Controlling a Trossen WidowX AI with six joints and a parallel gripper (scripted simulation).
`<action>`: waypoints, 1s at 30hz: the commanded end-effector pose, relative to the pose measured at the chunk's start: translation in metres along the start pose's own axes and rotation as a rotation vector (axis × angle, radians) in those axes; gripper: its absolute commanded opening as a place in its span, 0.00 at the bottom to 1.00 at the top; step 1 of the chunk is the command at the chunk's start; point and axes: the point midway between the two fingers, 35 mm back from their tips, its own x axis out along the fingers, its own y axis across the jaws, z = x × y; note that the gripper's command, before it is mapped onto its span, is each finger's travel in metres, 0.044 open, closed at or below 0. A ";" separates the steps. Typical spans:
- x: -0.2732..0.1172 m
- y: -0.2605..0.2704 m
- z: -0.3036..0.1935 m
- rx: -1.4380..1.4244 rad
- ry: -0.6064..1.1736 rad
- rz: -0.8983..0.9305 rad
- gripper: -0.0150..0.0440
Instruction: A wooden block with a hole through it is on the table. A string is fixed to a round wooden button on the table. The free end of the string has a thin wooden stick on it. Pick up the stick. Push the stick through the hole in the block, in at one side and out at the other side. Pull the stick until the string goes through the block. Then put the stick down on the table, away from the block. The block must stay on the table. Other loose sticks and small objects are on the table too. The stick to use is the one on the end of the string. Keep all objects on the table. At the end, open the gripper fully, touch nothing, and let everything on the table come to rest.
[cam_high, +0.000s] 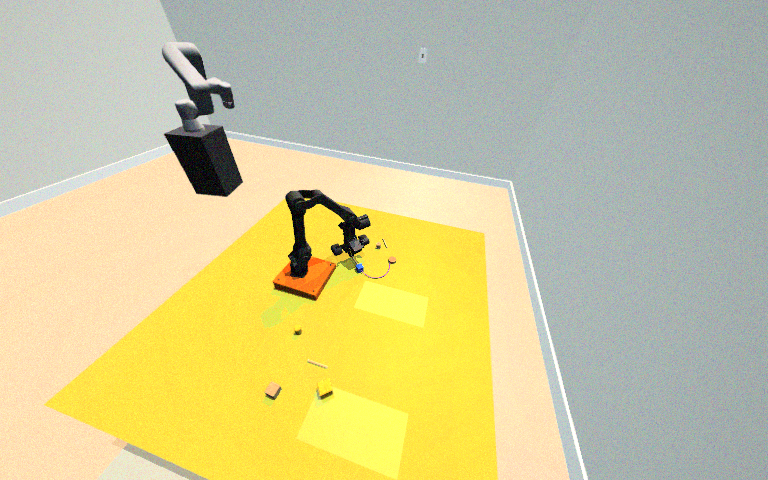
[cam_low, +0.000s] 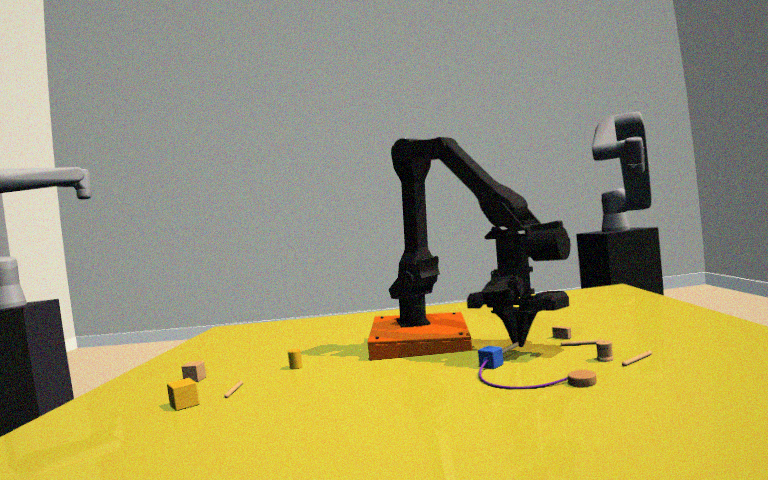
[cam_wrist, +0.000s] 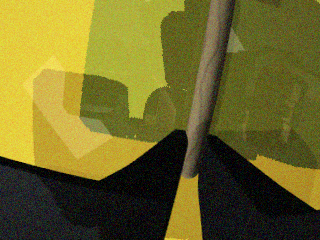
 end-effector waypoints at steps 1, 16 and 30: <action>0.000 -0.001 -0.006 0.002 -0.003 -0.001 0.25; -0.001 0.000 -0.027 -0.003 -0.001 0.000 0.25; 0.009 -0.003 -0.042 -0.006 -0.001 -0.009 0.25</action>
